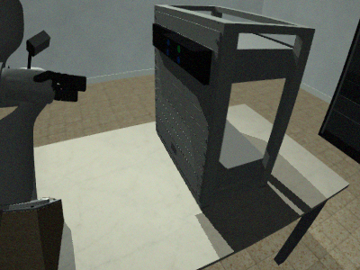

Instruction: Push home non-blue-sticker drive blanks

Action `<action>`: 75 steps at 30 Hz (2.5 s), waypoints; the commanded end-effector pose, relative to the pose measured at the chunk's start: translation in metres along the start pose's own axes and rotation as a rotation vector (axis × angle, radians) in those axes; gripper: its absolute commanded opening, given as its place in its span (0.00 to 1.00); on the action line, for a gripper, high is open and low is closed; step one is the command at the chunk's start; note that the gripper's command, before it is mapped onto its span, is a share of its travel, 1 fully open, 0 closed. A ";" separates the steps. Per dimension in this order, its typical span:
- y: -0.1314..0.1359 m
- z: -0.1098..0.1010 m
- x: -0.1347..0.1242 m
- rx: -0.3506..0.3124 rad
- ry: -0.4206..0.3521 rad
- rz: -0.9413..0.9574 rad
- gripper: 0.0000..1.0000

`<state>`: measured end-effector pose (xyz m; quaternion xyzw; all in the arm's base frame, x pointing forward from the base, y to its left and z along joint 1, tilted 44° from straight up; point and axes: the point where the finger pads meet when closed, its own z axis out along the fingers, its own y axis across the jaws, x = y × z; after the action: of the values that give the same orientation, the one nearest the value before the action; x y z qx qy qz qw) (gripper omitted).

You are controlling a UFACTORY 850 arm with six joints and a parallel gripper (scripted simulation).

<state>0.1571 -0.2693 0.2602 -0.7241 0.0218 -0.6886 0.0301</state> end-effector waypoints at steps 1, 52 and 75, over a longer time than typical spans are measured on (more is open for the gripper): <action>0.004 0.010 0.014 -0.054 0.028 -0.147 1.00; 0.010 0.039 0.077 -0.353 0.036 -0.890 1.00; 0.010 0.052 0.082 -0.353 0.036 -0.890 1.00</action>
<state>0.2068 -0.2842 0.3362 -0.6452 -0.1730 -0.6332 -0.3910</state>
